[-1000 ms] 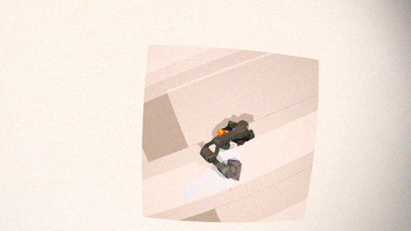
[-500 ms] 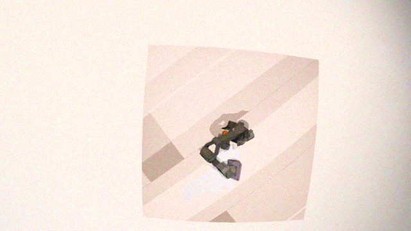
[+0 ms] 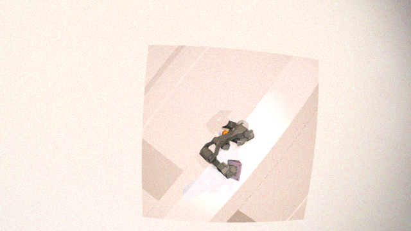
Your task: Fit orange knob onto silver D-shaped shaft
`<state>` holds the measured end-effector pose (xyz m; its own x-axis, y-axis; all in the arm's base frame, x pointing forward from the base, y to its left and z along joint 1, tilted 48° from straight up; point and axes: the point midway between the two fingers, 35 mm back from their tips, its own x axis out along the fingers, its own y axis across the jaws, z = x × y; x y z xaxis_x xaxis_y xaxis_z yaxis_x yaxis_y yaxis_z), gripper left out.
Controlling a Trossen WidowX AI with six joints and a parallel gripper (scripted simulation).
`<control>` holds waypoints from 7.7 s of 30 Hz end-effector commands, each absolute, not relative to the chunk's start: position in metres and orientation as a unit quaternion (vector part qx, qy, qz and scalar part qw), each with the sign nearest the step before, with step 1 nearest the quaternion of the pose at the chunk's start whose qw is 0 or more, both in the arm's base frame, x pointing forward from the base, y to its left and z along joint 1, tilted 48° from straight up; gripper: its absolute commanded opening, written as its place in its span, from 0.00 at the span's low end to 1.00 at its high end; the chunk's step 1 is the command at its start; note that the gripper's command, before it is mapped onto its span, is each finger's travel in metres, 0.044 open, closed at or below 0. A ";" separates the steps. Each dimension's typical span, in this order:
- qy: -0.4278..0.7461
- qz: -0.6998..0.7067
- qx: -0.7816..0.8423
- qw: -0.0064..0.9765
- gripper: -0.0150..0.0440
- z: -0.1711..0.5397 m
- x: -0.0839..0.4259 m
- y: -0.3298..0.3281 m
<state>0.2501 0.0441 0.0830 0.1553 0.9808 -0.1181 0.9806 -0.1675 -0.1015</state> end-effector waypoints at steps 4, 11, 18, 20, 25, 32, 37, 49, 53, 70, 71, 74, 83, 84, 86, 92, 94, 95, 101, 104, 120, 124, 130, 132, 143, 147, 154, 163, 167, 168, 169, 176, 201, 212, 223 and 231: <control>-0.645 0.079 -0.760 0.001 1.00 0.083 0.250 0.044; -0.660 0.107 -0.743 -0.032 1.00 0.092 0.250 0.032; -0.617 0.301 -0.700 -0.194 1.00 0.136 0.242 -0.037; -0.614 0.307 -0.700 -0.198 1.00 0.137 0.242 -0.039; -0.614 0.307 -0.700 -0.198 1.00 0.137 0.242 -0.039; -0.631 0.269 -0.687 -0.240 1.00 0.136 0.242 -0.039; -0.647 0.230 -0.671 -0.282 1.00 0.135 0.243 -0.039; -0.646 0.229 -0.671 -0.282 1.00 0.112 0.245 -0.013; -0.646 0.229 -0.671 -0.282 1.00 0.103 0.245 -0.003; -0.646 0.230 -0.671 -0.283 1.00 0.087 0.249 0.014; -0.646 0.230 -0.671 -0.283 1.00 0.086 0.249 0.015; -0.646 0.230 -0.671 -0.283 1.00 0.083 0.249 0.019; -0.646 0.230 -0.671 -0.283 1.00 0.073 0.250 0.030; -0.646 0.230 -0.671 -0.283 1.00 0.072 0.250 0.031; -0.646 0.230 -0.671 -0.283 1.00 0.070 0.250 0.034; -0.646 0.229 -0.671 -0.282 1.00 0.064 0.249 0.041; -0.646 0.228 -0.671 -0.282 1.00 0.063 0.249 0.044; -0.646 0.228 -0.671 -0.282 1.00 0.062 0.249 0.045; -0.647 0.228 -0.671 -0.281 0.91 0.059 0.249 0.048; -0.647 0.228 -0.671 -0.281 0.78 0.059 0.249 0.048; -0.642 0.230 -0.674 -0.284 0.26 0.068 0.252 0.038; -0.636 0.233 -0.677 -0.288 0.25 0.083 0.256 0.021; -0.627 0.236 -0.682 -0.293 0.25 0.107 0.257 -0.003; -0.624 0.237 -0.684 -0.294 0.25 0.115 0.257 -0.011; -0.612 0.241 -0.692 -0.298 0.25 0.160 0.246 -0.048; -0.611 0.241 -0.692 -0.298 0.25 0.161 0.246 -0.048; -0.571 0.224 -0.727 -0.309 0.25 0.167 0.245 -0.052; -0.495 0.193 -0.780 -0.329 0.25 0.182 0.240 -0.063; -0.461 0.179 -0.801 -0.337 0.25 0.189 0.238 -0.068; -0.453 0.175 -0.806 -0.338 0.25 0.191 0.238 -0.069; -0.444 0.172 -0.811 -0.340 0.25 0.193 0.237 -0.070; -0.381 0.146 -0.843 -0.352 0.25 0.205 0.234 -0.078; -0.220 0.079 -0.899 -0.371 0.25 0.233 0.227 -0.096; -0.173 0.060 -0.909 -0.375 0.25 0.231 0.225 -0.094; -0.186 0.068 -0.906 -0.374 0.25 0.230 0.226 -0.095; -0.186 0.068 -0.906 -0.374 0.25 0.230 0.226 -0.095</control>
